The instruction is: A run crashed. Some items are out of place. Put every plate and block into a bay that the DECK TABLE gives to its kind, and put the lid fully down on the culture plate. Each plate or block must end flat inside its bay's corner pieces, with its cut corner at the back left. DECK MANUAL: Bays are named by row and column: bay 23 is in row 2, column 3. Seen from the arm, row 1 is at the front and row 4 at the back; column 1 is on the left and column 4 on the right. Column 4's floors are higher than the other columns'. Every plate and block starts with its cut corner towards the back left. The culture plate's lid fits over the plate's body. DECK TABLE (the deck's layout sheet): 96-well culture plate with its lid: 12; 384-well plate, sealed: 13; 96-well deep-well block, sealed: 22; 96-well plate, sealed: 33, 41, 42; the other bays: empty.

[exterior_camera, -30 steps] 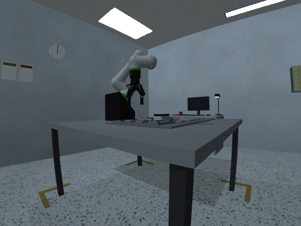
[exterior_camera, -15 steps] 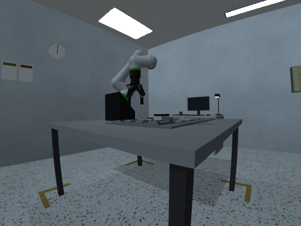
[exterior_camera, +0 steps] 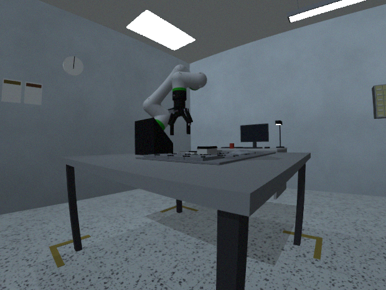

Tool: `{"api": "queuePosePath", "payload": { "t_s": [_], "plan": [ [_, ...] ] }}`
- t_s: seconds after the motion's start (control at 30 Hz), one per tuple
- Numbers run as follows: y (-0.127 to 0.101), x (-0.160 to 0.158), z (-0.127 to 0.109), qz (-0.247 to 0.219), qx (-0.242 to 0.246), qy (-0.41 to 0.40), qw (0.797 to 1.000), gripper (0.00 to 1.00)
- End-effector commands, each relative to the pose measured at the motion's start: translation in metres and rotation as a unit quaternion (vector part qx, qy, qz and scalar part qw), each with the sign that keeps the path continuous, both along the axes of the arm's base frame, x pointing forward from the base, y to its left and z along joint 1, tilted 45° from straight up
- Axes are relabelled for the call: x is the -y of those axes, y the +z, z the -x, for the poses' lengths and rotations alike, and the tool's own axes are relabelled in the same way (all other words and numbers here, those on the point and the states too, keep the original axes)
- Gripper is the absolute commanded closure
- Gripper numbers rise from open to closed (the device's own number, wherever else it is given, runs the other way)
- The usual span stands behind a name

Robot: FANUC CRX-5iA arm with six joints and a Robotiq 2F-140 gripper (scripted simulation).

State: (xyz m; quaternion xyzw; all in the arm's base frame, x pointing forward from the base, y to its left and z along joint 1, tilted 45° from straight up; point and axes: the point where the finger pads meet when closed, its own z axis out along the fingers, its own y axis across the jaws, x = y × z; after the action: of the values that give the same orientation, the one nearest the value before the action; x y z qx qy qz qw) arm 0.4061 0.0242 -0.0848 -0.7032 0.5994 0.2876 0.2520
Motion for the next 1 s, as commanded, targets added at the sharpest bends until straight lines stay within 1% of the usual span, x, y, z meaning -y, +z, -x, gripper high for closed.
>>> {"api": "queuePosePath", "payload": {
  "t_s": [0.0,0.17,0.23,0.73,0.8,0.97],
  "plan": [
    [0.009,-0.009,-0.007,0.001,0.000,0.000,1.000,0.00],
    [0.021,-0.022,-0.016,0.001,0.000,0.000,1.000,0.00],
    [0.021,-0.022,-0.016,0.001,0.000,0.000,1.000,0.00],
    [0.057,-0.063,-0.043,0.001,0.000,0.000,1.000,0.00],
    [0.057,-0.063,-0.043,0.001,0.000,0.000,1.000,0.00],
    [0.069,-0.076,-0.051,0.001,0.000,0.000,1.000,0.00]
  ]
}}
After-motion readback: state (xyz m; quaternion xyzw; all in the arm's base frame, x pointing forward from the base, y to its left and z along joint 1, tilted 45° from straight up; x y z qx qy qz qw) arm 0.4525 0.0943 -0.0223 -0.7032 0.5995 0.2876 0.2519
